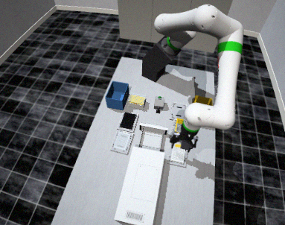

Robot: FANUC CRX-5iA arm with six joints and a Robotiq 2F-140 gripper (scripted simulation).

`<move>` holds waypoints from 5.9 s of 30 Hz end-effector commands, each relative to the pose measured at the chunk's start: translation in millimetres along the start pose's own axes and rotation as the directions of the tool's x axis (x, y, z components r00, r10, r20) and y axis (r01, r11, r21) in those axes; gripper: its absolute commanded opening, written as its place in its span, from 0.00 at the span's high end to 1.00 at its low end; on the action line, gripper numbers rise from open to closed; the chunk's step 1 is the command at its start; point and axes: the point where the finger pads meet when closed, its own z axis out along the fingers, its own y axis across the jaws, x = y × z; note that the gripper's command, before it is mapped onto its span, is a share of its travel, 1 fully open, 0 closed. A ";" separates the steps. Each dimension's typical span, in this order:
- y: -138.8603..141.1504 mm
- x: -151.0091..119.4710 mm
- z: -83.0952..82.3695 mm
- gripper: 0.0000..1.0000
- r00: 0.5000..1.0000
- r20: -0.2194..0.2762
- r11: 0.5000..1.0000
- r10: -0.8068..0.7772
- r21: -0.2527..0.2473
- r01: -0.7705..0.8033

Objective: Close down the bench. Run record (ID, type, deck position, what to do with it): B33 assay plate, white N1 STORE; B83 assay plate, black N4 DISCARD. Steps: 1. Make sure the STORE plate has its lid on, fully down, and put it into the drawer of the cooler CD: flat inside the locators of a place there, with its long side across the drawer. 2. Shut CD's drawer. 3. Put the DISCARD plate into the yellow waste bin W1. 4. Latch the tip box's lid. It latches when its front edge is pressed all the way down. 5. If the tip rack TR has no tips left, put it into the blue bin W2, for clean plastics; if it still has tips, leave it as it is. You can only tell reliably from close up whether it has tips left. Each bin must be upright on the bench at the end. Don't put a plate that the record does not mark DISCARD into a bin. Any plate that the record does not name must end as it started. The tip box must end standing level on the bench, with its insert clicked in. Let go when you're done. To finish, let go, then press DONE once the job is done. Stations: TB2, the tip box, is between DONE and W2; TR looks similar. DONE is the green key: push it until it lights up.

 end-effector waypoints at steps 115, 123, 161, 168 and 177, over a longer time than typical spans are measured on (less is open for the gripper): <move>-0.2 1.3 68.6 0.90 1.000 -0.002 1.000 0.000 0.000 0.000; -0.2 1.3 68.2 0.90 1.000 -0.002 1.000 0.000 0.000 0.000; -0.2 1.3 51.3 0.90 1.000 -0.002 1.000 0.000 0.000 0.000; -0.2 1.2 42.0 0.90 1.000 -0.002 1.000 0.000 0.000 0.000; -0.2 1.2 32.6 0.90 1.000 -0.002 1.000 0.000 0.000 0.000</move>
